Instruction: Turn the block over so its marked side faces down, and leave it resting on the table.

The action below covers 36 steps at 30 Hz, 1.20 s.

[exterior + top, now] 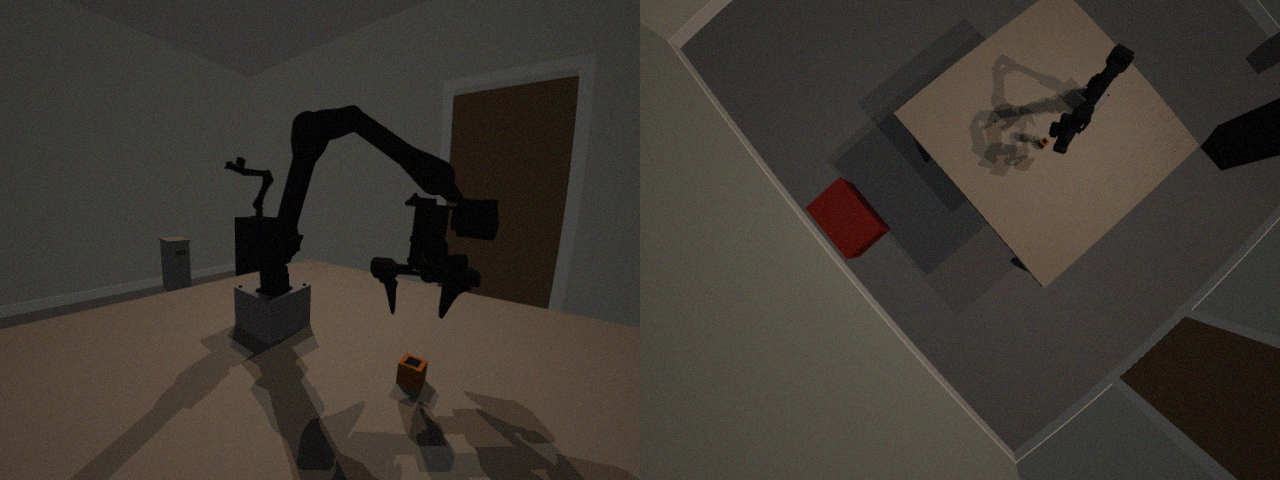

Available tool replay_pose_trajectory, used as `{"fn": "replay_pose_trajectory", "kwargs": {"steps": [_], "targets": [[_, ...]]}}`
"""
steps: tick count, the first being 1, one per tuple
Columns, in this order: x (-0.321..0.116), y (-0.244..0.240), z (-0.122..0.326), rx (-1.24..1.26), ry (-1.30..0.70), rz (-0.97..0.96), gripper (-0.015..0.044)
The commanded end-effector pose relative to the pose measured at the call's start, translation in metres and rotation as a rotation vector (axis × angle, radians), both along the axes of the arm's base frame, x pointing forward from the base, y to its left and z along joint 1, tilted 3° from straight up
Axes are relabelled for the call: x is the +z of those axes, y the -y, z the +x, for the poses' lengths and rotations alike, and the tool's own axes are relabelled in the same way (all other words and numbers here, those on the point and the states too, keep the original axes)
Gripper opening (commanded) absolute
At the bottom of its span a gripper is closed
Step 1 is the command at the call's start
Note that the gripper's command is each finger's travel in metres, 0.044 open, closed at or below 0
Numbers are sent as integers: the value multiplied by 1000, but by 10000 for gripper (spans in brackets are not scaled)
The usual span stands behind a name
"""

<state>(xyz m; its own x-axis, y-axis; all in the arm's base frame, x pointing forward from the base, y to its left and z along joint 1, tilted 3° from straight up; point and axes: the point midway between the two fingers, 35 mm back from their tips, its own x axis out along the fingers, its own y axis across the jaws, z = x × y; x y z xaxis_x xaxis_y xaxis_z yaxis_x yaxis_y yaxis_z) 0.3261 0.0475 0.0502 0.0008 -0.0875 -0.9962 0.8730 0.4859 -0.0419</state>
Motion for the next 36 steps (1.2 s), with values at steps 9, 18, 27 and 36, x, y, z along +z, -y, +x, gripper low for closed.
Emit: {"fn": "replay_pose_trajectory", "kwargs": {"steps": [9, 18, 27, 36], "targets": [[-1, 44, 13, 961, -34, 8, 440], [-1, 44, 13, 961, -34, 8, 440], [-33, 47, 13, 961, -35, 8, 440], [-51, 48, 12, 961, -35, 8, 440]]}}
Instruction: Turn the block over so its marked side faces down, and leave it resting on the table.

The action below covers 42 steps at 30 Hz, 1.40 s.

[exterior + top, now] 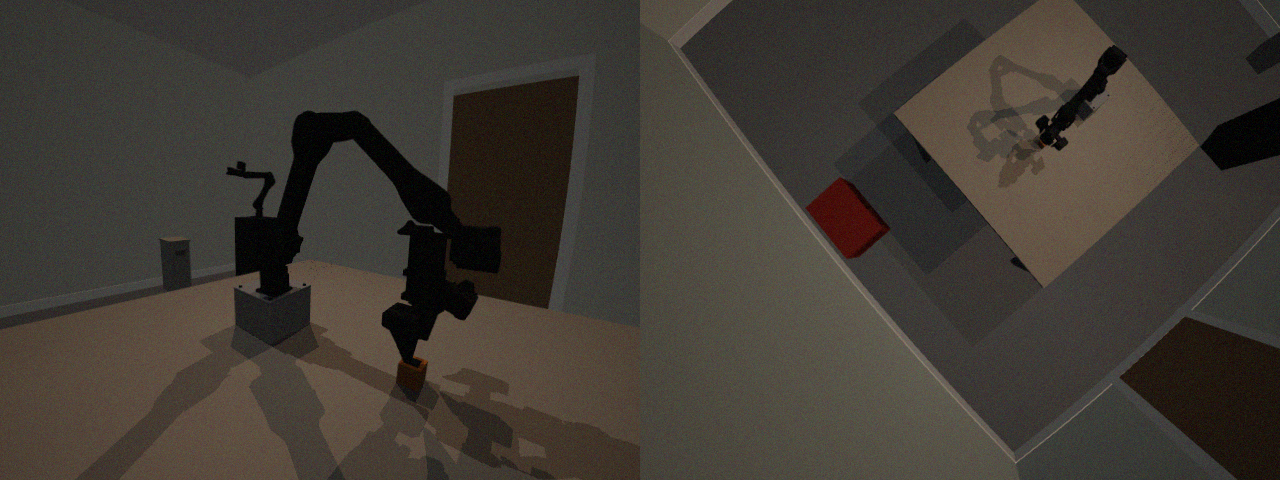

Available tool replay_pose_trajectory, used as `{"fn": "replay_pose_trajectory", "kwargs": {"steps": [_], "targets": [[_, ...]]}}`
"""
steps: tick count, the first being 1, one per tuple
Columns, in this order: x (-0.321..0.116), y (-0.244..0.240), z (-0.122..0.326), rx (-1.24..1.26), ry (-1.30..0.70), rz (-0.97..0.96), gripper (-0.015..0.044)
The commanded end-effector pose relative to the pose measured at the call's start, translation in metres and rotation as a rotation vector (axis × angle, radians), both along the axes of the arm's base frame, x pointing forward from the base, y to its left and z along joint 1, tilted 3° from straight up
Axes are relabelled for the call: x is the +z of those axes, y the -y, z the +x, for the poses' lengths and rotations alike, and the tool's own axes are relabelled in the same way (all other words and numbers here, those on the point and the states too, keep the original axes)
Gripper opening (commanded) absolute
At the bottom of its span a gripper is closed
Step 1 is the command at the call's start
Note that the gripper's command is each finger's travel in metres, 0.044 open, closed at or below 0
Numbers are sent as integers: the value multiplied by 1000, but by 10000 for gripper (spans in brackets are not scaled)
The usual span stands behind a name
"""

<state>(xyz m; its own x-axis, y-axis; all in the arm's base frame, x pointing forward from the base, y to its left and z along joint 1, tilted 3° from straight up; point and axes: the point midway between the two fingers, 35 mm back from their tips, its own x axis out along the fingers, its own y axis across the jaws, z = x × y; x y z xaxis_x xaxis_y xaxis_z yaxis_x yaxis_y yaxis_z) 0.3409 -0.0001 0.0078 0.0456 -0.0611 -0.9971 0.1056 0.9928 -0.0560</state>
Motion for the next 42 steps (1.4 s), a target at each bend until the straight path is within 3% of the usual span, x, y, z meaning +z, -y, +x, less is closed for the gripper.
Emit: {"fn": "replay_pose_trajectory", "kwargs": {"steps": [1, 24, 34, 42], "targets": [[-9, 0, -2, 6, -7, 3, 440], [-42, 2, -1, 6, -7, 3, 440], [-42, 2, -1, 6, -7, 3, 177], [-42, 2, -1, 6, -7, 3, 124]]}}
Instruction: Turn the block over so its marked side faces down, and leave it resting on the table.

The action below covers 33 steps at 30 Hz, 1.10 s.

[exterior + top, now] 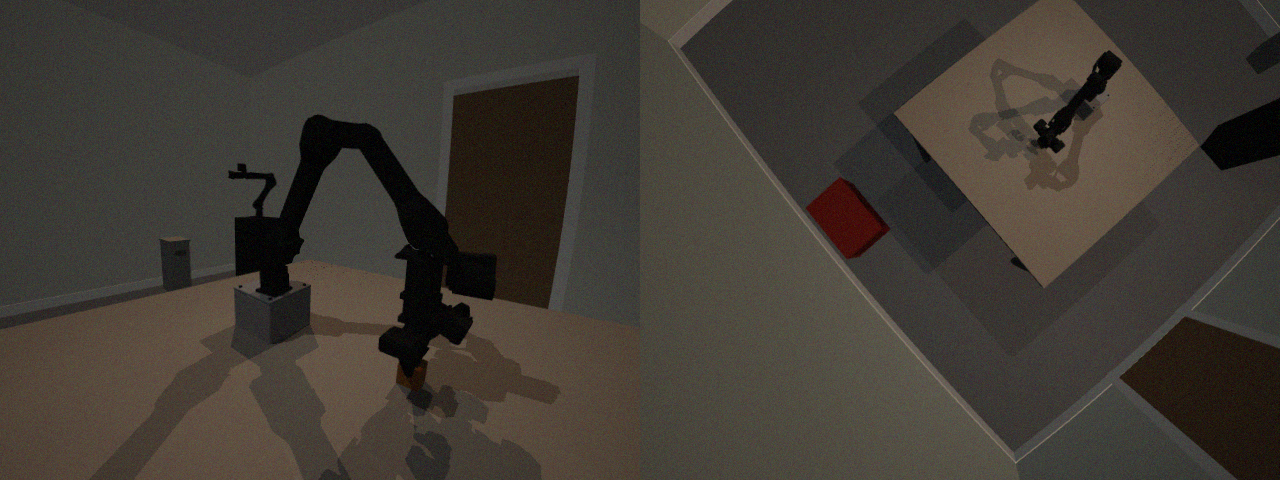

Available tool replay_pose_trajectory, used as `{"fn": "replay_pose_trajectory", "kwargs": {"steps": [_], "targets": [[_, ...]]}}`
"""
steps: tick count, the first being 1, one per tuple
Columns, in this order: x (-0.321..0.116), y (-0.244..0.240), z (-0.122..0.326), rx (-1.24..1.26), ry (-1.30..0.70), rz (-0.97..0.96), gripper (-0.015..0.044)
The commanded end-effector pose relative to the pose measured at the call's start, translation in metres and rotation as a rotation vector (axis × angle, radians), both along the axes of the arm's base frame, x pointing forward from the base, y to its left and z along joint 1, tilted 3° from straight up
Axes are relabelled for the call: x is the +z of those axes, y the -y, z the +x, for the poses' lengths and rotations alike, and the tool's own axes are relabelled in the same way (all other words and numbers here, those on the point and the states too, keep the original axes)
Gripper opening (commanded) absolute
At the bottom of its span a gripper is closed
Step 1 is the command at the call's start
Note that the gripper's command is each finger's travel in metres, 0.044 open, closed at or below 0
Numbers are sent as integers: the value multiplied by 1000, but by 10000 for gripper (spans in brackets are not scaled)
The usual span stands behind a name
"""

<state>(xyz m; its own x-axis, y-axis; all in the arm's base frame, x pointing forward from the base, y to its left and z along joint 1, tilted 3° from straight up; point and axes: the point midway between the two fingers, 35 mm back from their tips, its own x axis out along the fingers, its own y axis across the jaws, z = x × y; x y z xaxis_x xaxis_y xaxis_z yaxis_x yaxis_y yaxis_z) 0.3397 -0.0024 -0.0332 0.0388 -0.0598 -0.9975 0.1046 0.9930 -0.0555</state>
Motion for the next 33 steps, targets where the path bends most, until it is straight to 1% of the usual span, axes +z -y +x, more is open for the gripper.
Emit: {"fn": "replay_pose_trajectory", "kwargs": {"steps": [1, 9, 11, 12, 15, 17, 23, 33], "targets": [[-1, 0, 0, 5, -1, 1, 118], [-1, 0, 0, 5, -1, 1, 64], [3, 0, 0, 5, 0, 1, 12], [8, -1, 0, 5, 0, 1, 0], [26, -2, -1, 5, 0, 2, 0], [29, -2, -1, 5, 0, 2, 0], [29, -2, -1, 6, 10, 0, 0], [20, -2, 1, 19, 168, -17, 0]]}}
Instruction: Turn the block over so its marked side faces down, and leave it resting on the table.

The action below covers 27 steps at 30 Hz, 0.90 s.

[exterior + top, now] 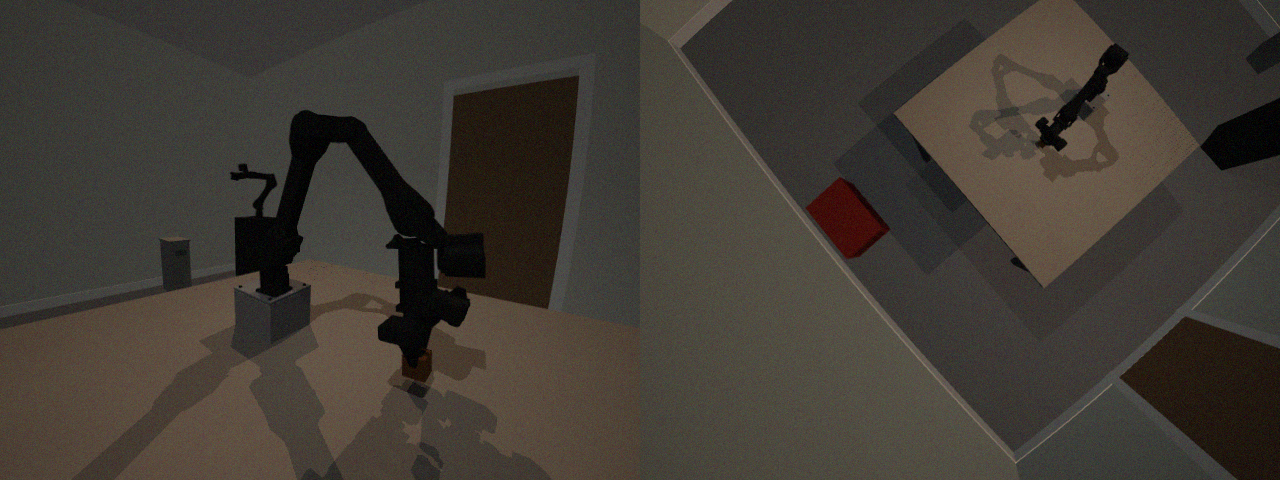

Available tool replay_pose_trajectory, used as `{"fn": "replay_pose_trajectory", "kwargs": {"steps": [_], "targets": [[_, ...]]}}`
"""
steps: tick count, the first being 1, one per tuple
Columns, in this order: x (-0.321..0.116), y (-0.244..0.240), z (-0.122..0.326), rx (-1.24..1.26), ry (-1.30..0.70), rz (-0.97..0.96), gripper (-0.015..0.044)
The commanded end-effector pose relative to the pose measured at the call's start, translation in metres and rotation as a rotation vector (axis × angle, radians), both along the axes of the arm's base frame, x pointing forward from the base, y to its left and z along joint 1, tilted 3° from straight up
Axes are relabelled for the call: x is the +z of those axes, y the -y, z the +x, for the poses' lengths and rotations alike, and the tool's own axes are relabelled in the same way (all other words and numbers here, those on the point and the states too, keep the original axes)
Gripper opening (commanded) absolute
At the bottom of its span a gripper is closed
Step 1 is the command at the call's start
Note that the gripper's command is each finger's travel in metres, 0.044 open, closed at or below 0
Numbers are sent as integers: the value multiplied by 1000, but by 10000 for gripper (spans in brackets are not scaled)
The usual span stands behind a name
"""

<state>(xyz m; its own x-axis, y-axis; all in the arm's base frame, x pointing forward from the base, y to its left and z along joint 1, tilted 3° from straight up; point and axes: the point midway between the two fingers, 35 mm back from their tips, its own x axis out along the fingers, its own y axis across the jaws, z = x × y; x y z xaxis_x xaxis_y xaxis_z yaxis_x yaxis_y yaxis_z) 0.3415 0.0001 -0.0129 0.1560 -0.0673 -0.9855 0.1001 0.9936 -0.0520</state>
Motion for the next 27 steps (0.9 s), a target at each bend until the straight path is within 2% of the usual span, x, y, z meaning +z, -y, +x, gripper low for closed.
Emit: {"fn": "replay_pose_trajectory", "kwargs": {"steps": [1, 21, 27], "targets": [[-1, 0, 0, 9, 67, -10, 0], [-1, 0, -8, 22, 385, -41, 0], [-1, 0, -8, 22, 397, -42, 0]]}}
